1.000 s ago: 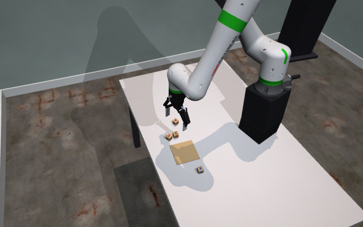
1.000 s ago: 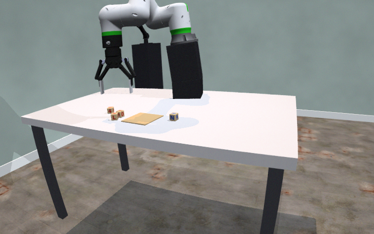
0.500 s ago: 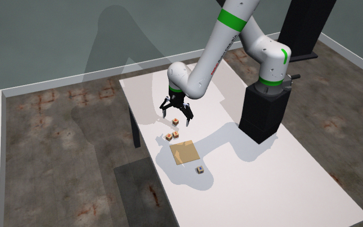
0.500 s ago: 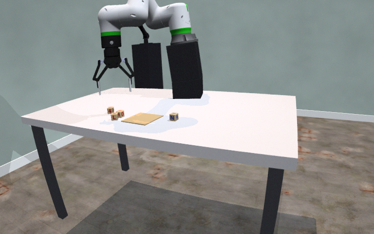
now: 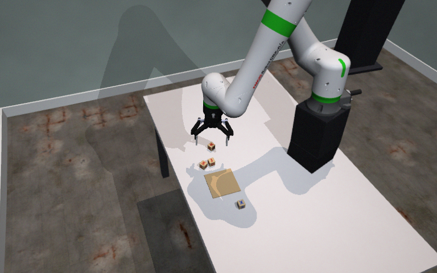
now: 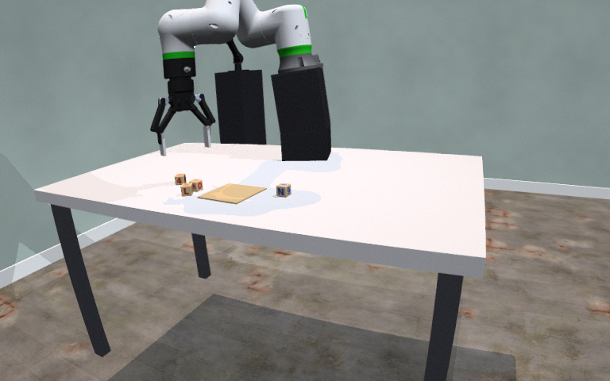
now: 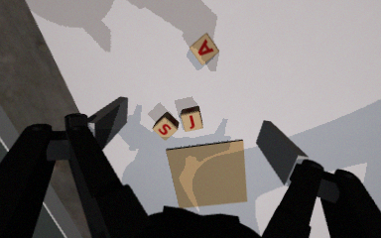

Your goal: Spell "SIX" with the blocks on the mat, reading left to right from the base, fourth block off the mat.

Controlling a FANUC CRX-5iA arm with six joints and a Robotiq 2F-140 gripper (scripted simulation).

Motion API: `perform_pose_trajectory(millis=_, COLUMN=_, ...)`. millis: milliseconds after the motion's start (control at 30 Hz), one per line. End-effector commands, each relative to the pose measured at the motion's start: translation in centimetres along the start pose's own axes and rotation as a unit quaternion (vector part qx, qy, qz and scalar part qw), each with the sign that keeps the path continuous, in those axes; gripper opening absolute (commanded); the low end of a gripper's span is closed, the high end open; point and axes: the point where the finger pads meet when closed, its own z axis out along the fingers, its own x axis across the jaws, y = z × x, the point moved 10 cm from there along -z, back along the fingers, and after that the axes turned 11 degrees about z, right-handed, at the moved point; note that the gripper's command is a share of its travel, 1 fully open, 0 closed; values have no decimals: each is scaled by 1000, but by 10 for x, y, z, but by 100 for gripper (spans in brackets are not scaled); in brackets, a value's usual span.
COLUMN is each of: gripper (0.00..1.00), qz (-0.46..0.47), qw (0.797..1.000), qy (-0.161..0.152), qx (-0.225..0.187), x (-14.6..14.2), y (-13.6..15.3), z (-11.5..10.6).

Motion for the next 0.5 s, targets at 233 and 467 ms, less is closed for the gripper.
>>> perform_pose_trajectory(millis=233, gripper=100, qz=-158, qw=987, qy=7, qx=-8, x=-4, y=-10, z=0)
perform_pose_trajectory(millis=467, gripper=100, qz=-253, qw=967, qy=6, qx=-9, x=-5, y=-16, z=0)
